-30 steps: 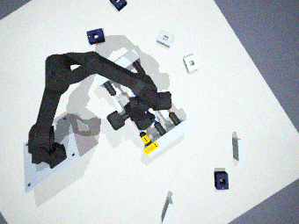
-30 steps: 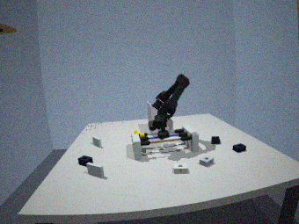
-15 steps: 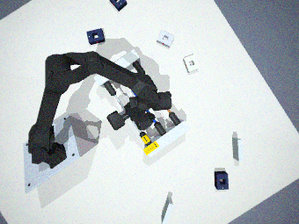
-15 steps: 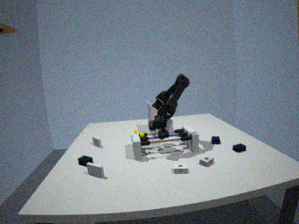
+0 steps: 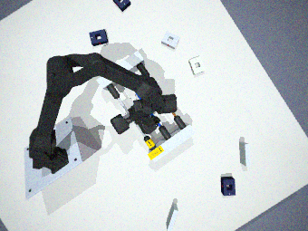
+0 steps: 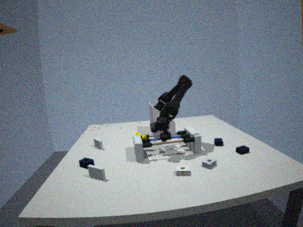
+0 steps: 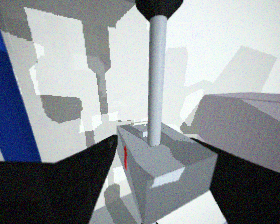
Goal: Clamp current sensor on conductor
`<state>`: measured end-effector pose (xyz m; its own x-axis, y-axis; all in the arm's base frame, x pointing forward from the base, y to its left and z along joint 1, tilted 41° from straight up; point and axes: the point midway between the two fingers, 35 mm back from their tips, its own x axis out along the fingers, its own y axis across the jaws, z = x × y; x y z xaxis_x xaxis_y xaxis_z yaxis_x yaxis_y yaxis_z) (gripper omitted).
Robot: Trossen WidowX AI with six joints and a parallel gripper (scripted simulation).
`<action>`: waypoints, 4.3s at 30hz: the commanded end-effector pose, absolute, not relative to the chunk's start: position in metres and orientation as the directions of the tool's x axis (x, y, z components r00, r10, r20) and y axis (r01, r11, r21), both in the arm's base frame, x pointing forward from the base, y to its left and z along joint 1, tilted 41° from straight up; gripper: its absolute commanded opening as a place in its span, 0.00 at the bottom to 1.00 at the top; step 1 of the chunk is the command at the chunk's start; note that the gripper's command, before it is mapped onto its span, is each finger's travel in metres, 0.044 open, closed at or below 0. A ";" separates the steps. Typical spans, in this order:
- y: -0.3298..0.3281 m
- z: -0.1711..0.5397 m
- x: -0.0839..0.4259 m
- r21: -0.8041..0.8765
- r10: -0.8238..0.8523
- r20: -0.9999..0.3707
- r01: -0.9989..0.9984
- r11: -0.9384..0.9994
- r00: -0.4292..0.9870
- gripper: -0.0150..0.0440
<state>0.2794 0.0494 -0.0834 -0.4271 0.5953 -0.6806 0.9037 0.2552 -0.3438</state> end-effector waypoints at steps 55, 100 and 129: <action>0.050 -0.084 0.283 -0.332 0.598 -0.686 0.910 0.251 -0.415 0.25; 0.049 -0.084 0.279 -0.346 0.596 -0.679 0.903 0.255 -0.429 0.73; 0.049 -0.084 0.279 -0.348 0.596 -0.678 0.902 0.255 -0.430 0.57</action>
